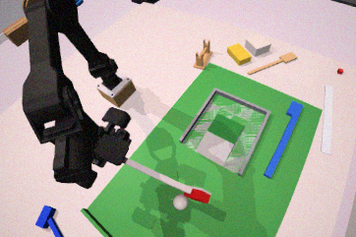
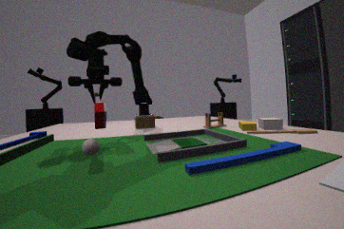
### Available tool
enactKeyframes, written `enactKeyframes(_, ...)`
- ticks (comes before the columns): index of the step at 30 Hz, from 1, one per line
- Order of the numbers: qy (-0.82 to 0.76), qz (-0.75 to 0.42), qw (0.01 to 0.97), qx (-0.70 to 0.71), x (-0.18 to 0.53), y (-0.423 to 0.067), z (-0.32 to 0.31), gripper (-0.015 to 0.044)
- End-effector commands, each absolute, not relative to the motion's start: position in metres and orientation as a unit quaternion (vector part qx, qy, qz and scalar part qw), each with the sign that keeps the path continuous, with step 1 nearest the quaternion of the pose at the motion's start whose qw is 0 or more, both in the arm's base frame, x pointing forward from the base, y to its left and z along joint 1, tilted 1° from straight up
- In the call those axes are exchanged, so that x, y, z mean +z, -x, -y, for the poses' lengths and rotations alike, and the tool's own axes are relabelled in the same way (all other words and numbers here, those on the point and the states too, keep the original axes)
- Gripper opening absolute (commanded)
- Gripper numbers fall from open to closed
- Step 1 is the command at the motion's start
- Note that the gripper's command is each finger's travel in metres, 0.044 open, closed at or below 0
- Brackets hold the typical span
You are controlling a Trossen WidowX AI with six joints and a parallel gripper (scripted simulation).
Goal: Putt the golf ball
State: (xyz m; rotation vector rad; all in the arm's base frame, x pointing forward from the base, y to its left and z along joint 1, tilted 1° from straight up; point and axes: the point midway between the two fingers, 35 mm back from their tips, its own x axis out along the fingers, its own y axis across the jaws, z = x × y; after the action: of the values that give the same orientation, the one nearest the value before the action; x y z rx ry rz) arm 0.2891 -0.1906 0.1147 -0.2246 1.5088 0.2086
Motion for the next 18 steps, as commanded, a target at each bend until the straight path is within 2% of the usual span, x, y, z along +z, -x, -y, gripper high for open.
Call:
enactKeyframes(1,0.073,-0.688,0.72,0.056,0.119,-0.277,0.215,0.0)
enactKeyframes(6,0.042,-0.695,0.717,0.021,0.121,-0.26,0.238,0.0)
enactKeyframes(18,0.041,-0.696,0.717,0.02,0.093,-0.26,0.24,0.0)
